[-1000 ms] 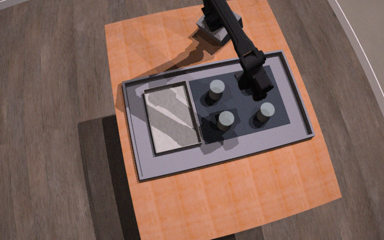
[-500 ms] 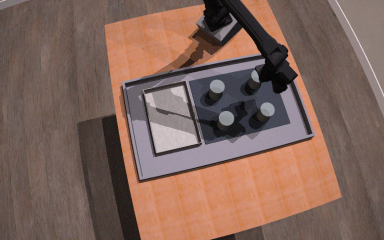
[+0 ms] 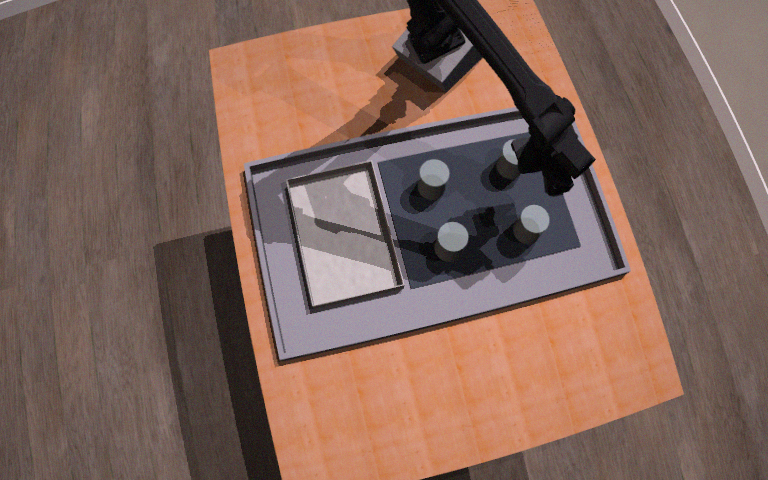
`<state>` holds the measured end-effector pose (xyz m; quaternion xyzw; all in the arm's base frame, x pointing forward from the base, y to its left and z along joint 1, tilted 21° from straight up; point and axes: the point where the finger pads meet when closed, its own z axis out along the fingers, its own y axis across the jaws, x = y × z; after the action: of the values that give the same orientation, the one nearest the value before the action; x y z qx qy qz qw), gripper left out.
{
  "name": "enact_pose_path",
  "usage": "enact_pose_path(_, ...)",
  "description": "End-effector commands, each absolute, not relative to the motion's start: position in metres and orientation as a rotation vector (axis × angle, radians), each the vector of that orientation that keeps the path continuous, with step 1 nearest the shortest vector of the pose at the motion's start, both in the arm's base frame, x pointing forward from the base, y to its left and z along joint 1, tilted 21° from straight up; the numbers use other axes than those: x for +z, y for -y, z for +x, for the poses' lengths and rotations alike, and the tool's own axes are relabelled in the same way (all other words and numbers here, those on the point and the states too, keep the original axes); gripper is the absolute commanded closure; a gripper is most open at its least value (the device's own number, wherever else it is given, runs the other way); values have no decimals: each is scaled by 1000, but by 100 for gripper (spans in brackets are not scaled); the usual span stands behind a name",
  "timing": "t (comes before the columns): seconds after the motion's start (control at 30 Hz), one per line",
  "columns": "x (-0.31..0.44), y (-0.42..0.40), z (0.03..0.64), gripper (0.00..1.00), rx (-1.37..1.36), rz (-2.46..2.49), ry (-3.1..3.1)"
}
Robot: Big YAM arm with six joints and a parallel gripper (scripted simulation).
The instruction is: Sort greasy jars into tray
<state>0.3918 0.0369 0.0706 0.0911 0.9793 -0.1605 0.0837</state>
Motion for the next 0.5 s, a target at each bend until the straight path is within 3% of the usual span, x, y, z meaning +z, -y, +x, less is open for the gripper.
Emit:
enact_pose_path(0.0, 60, -33, 403, 100, -475, 269, -2912)
enact_pose_path(0.47, 28, -22, 408, 100, -475, 269, -2912)
